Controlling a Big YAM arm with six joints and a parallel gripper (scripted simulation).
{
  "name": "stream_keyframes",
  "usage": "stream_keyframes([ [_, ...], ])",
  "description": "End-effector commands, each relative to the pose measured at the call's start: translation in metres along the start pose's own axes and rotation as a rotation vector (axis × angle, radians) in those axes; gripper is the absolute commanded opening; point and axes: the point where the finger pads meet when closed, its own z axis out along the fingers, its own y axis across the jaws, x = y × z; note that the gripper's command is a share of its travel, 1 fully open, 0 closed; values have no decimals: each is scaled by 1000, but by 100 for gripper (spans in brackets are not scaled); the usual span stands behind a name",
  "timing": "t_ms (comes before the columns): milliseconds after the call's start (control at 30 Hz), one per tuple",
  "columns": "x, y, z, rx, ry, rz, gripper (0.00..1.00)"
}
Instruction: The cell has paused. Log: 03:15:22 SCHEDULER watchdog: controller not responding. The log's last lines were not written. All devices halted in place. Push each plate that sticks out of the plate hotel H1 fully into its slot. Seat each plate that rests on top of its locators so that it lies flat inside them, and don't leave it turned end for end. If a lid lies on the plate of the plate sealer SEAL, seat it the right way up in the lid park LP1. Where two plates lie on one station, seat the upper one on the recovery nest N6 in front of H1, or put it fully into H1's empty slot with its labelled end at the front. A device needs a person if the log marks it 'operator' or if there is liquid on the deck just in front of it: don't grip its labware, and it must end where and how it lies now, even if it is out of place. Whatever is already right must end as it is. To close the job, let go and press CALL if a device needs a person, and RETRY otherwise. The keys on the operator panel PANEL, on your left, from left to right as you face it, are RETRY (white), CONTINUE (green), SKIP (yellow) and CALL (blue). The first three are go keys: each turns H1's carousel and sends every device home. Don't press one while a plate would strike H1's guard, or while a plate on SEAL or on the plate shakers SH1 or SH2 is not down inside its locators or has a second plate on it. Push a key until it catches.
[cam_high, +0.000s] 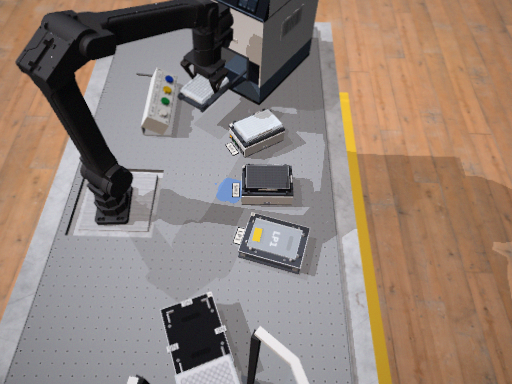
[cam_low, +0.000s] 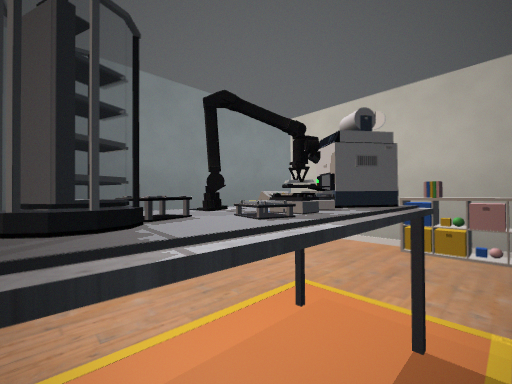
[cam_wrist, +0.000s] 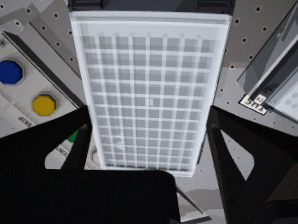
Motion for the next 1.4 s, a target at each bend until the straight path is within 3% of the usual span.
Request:
stream_keyframes([
  [0, -1, -6, 11, 0, 15, 3, 82],
  [1367, -1, -6, 17, 0, 15, 3, 82],
])
